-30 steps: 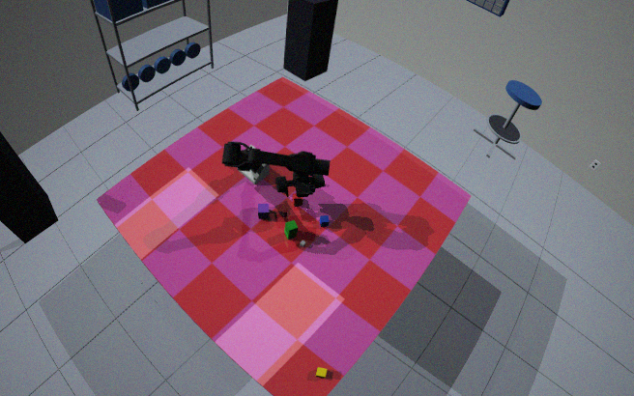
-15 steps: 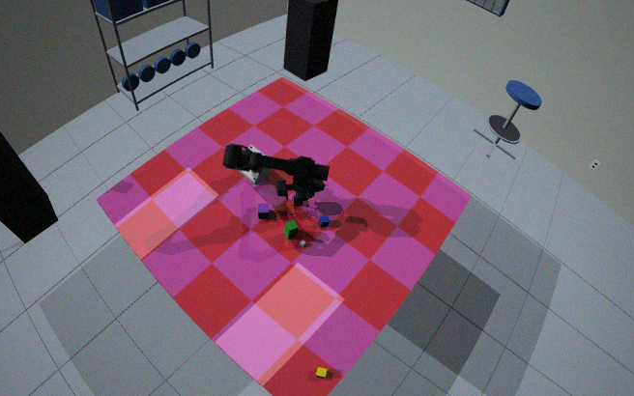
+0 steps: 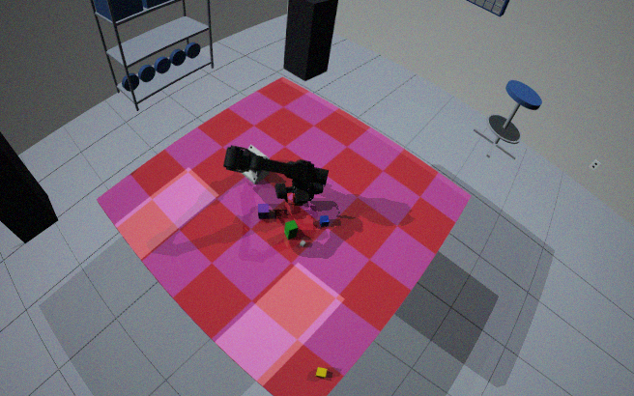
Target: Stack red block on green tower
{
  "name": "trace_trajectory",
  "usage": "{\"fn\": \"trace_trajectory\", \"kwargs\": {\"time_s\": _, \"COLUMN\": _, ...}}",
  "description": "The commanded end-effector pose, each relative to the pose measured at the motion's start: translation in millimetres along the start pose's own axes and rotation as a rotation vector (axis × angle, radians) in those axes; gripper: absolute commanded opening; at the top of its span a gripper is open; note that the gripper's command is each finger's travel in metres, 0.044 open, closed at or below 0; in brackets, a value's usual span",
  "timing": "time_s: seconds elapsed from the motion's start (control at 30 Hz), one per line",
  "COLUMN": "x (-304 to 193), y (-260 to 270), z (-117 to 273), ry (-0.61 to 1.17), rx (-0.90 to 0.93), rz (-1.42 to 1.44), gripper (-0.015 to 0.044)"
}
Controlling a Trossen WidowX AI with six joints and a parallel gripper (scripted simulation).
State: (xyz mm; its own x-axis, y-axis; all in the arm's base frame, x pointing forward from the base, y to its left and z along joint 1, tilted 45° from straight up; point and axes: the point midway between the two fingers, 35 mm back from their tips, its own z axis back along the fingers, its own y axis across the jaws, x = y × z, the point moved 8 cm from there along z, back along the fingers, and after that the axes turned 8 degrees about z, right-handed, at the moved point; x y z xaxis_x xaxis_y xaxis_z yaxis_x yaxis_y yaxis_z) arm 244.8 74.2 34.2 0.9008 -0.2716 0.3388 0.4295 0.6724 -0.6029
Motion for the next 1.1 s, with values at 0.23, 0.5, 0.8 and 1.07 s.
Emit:
{"fn": "trace_trajectory", "kwargs": {"time_s": 0.23, "x": -1, "y": 0, "z": -2, "ry": -0.002, "rx": -0.006, "rz": 0.008, "gripper": 0.044}}
{"fn": "trace_trajectory", "kwargs": {"time_s": 0.5, "x": -1, "y": 0, "z": -1, "ry": -0.002, "rx": -0.006, "rz": 0.008, "gripper": 0.0282}}
{"fn": "trace_trajectory", "kwargs": {"time_s": 0.8, "x": -1, "y": 0, "z": -1, "ry": -0.002, "rx": -0.006, "rz": 0.008, "gripper": 0.0125}}
{"fn": "trace_trajectory", "kwargs": {"time_s": 1.07, "x": -1, "y": 1, "z": 17, "ry": -0.001, "rx": -0.005, "rz": 0.008, "gripper": 0.0}}
